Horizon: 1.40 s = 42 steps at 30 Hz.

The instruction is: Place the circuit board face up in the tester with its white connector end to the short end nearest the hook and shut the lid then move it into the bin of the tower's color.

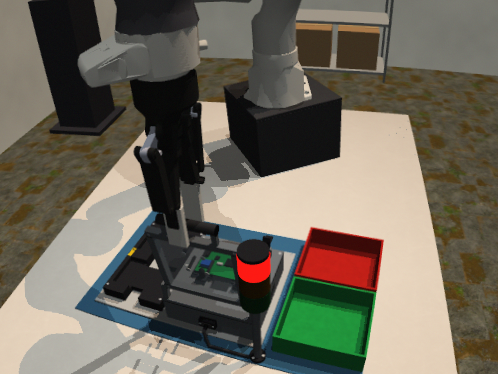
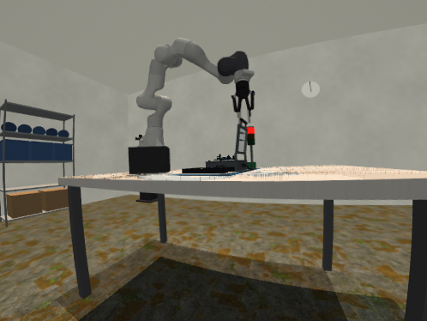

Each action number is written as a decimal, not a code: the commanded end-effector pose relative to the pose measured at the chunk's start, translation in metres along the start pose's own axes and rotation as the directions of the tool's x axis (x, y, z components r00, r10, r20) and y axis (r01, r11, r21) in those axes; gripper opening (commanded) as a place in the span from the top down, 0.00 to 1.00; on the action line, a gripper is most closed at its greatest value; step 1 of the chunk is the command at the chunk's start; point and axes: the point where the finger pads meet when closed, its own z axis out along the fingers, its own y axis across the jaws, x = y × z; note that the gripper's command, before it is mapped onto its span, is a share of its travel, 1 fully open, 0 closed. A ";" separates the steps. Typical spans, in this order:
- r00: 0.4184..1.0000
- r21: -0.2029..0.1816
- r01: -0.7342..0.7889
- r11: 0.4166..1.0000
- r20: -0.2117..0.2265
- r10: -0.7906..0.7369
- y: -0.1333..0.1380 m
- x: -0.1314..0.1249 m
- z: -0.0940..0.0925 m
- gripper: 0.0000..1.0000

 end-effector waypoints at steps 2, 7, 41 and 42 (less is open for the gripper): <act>1.000 0.005 -0.001 1.000 -0.001 0.001 -0.002 0.000 0.000 0.70; 1.000 0.005 -0.001 1.000 -0.001 0.001 -0.002 0.000 0.000 0.70; 1.000 0.005 -0.001 1.000 -0.001 0.001 -0.002 0.000 -0.042 0.42; 1.000 0.005 -0.001 1.000 -0.001 0.001 -0.002 0.000 -0.042 0.42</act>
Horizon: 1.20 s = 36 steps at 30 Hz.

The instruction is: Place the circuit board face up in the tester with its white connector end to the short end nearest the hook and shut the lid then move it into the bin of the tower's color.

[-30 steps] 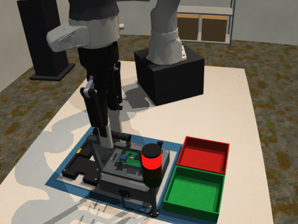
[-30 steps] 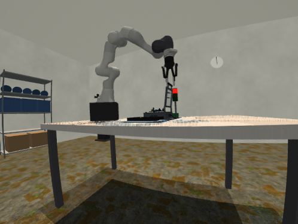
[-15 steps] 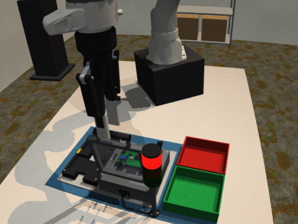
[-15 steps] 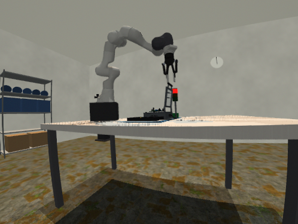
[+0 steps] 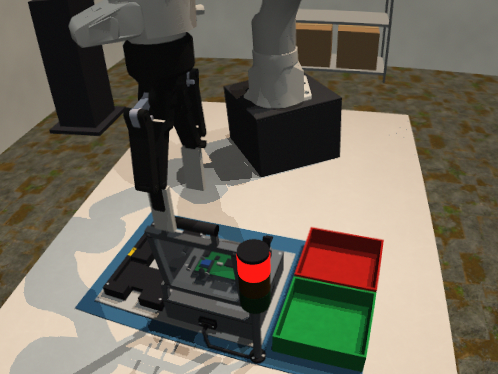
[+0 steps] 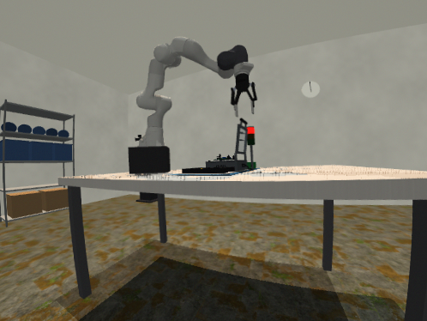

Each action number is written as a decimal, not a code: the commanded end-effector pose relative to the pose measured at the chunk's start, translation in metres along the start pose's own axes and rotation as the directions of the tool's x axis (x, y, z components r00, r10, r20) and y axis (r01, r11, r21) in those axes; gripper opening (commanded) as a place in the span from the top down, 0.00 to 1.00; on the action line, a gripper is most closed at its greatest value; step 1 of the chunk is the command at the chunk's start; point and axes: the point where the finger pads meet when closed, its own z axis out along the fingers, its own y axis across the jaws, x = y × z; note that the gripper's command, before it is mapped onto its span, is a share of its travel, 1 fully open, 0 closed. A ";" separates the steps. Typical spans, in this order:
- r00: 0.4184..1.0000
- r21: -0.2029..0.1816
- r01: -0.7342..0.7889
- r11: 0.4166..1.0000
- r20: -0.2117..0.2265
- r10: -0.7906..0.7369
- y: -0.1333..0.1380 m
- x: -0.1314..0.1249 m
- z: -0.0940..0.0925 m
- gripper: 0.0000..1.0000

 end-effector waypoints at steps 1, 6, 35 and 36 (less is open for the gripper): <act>1.000 -0.003 0.006 1.000 0.001 -0.006 0.001 0.000 -0.001 0.42; 1.000 -0.003 0.006 1.000 0.001 -0.006 0.001 0.000 -0.001 0.42; 1.000 -0.003 0.006 1.000 0.002 -0.006 0.004 0.000 -0.001 0.42; 1.000 -0.003 0.006 1.000 0.002 -0.006 0.006 0.000 -0.001 0.42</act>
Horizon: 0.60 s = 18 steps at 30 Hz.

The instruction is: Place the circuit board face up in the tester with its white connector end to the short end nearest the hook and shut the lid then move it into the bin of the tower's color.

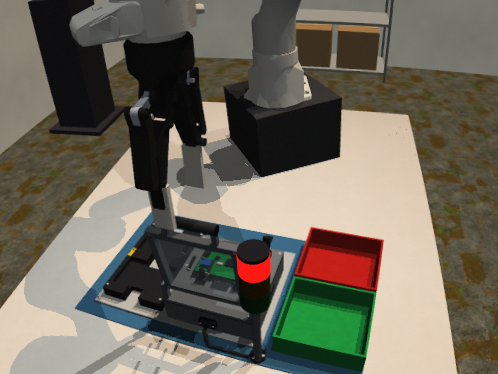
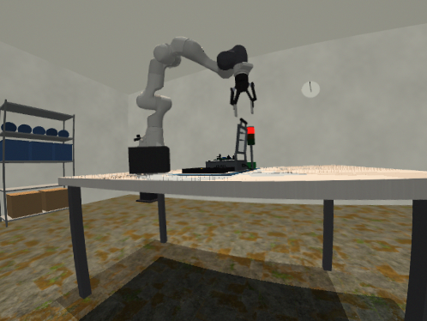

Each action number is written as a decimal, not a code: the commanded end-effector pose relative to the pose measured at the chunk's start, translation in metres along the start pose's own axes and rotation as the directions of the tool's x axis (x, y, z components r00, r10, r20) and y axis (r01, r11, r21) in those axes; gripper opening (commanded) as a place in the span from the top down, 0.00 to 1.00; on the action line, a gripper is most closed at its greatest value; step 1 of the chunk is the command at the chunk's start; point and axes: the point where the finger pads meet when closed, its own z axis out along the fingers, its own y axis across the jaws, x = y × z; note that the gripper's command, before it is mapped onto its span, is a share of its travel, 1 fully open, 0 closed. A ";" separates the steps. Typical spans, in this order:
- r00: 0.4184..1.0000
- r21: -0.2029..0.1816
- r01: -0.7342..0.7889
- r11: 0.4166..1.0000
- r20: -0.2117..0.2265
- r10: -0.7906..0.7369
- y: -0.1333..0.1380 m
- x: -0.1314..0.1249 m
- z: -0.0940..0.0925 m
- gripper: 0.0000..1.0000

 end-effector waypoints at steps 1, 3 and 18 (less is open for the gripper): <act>1.000 0.001 0.005 1.000 0.003 -0.005 0.005 -0.001 -0.001 0.42; 1.000 0.001 0.005 1.000 0.003 -0.005 0.005 -0.001 -0.001 0.42; 1.000 0.001 0.005 1.000 0.003 -0.005 0.093 -0.001 -0.001 0.42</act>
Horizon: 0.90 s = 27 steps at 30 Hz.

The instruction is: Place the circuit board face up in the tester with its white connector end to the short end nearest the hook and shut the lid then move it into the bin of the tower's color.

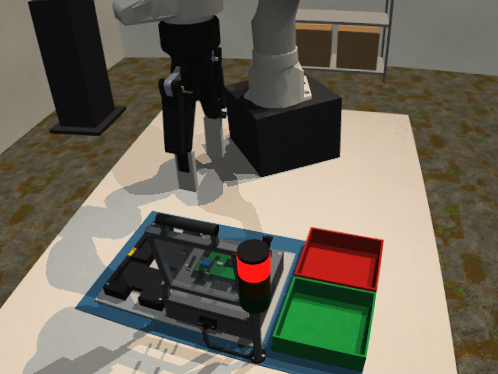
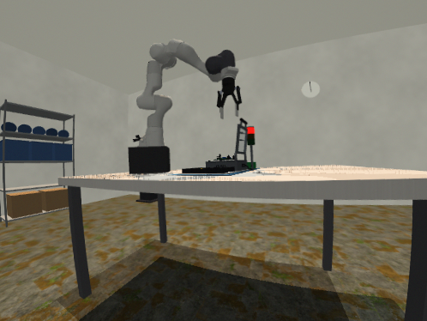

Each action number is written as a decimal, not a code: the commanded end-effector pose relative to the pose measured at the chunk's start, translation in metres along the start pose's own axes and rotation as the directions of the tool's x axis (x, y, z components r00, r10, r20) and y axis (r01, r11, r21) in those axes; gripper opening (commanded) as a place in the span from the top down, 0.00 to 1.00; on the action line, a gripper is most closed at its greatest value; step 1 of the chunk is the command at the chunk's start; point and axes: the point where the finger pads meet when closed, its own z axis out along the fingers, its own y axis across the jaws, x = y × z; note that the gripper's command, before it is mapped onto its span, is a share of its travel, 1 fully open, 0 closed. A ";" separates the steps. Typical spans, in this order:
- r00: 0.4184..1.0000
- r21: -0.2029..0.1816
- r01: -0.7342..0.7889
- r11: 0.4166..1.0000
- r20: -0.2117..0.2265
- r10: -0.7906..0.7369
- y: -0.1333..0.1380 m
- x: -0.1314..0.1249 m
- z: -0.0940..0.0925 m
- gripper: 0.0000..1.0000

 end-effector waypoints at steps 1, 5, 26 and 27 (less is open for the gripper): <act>0.999 0.022 0.031 0.999 0.022 -0.031 0.008 -0.007 -0.001 0.42; 0.999 0.022 0.031 0.999 0.023 -0.031 0.023 -0.006 -0.001 0.42; 0.999 0.022 0.031 0.999 0.022 -0.031 0.046 -0.005 -0.001 0.42; 0.999 0.022 0.031 0.999 0.022 -0.031 0.046 -0.005 -0.001 0.42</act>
